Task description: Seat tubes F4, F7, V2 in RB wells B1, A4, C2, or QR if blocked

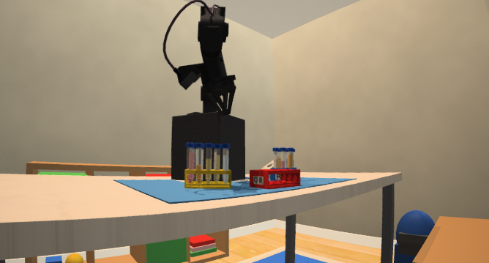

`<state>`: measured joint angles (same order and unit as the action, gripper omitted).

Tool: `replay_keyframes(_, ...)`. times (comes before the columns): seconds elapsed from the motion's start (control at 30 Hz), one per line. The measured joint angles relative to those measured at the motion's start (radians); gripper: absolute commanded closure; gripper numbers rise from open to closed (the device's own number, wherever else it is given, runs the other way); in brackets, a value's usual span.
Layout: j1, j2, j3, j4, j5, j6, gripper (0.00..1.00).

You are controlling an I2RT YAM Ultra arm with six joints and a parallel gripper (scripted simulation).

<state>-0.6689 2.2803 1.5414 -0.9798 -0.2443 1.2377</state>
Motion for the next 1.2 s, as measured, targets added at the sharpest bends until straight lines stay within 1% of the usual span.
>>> replay_keyframes(0.4,0.104,-0.074,-0.122,0.071,0.049,-0.224,0.7)
replay_keyframes(0.7,0.201,-0.137,-0.222,0.129,0.091,-0.414,0.7)
replay_keyframes(0.9,0.247,-0.172,-0.279,0.162,0.112,-0.513,0.7)
replay_keyframes(1.2,0.333,-0.229,-0.369,0.214,0.154,-0.705,0.7)
